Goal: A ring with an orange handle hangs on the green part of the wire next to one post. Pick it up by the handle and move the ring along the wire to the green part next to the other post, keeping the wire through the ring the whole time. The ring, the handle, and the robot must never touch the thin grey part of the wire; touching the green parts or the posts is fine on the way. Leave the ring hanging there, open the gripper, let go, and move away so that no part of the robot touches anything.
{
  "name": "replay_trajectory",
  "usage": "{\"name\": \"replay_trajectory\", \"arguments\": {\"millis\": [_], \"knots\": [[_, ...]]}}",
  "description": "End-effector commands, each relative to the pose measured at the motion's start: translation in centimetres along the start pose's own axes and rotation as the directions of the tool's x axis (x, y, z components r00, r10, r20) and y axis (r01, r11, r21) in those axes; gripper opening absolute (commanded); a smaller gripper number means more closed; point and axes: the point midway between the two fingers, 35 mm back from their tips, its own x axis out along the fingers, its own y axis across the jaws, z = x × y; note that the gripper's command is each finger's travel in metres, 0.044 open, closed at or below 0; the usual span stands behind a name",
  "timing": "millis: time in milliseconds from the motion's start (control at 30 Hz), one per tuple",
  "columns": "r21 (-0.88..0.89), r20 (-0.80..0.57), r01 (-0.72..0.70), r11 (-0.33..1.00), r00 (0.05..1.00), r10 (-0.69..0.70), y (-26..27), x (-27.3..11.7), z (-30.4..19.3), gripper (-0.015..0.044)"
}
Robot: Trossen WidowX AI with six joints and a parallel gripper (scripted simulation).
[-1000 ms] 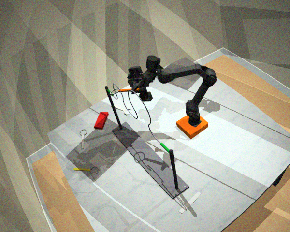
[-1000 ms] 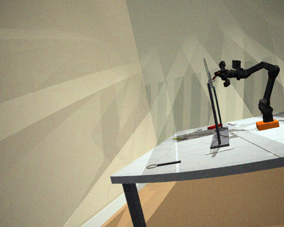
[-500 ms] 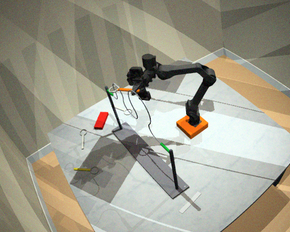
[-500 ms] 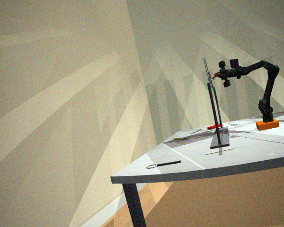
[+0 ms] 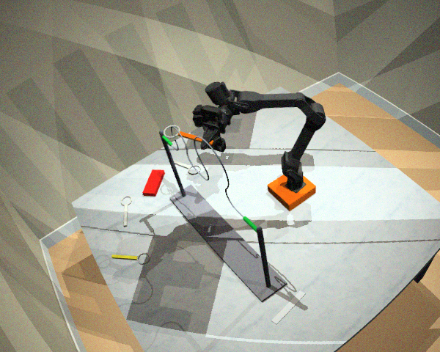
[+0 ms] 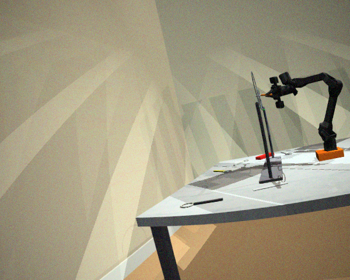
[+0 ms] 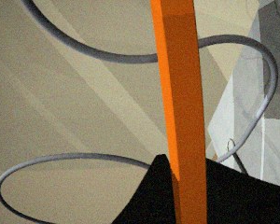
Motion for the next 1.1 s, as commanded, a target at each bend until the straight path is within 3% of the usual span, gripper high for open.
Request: {"name": "replay_trajectory", "arguments": {"millis": [0, 567, 1067], "knots": [[-0.083, 0.002, 0.049, 0.995, 0.999, -0.049, -0.5, 0.0, 0.0, -0.0150], [-0.374, 0.046, 0.223, 0.900, 0.974, -0.222, -2.5, -0.3, 0.5, -0.0150], [-0.604, 0.134, 0.364, 0.709, 0.923, -0.360, -4.1, -0.8, 1.4, -0.0150]]}}
